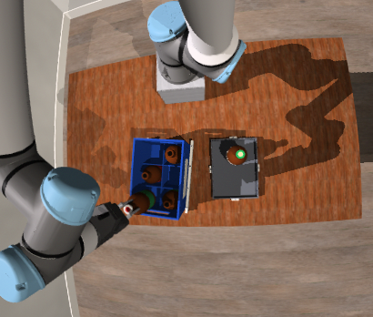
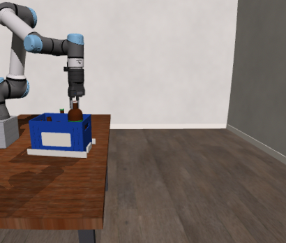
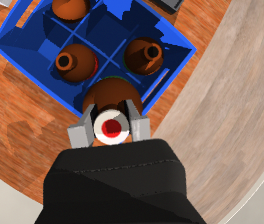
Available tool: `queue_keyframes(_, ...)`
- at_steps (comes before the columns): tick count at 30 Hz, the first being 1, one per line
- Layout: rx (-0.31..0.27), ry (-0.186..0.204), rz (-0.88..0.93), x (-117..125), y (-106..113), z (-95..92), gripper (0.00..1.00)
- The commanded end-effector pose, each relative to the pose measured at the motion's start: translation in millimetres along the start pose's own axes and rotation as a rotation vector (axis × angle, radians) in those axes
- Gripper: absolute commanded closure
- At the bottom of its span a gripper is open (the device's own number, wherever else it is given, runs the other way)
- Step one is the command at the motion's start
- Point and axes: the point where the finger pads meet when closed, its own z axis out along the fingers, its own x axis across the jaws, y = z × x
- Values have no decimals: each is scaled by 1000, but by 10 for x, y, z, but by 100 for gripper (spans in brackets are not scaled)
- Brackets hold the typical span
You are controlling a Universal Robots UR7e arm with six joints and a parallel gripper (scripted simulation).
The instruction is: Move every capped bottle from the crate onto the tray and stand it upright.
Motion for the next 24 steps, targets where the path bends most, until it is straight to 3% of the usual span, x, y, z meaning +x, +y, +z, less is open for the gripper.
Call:
queue_keyframes(1,-1,0,0,0,3,-188,100)
queue_keyframes(3,-1,0,0,0,3,-255,100)
queue_keyframes(6,-2,1,0,1,4,-193,100)
queue_keyframes(20,-1,0,0,0,3,-659,100)
queue_keyframes(24,-2,1,0,1,3,-587,100)
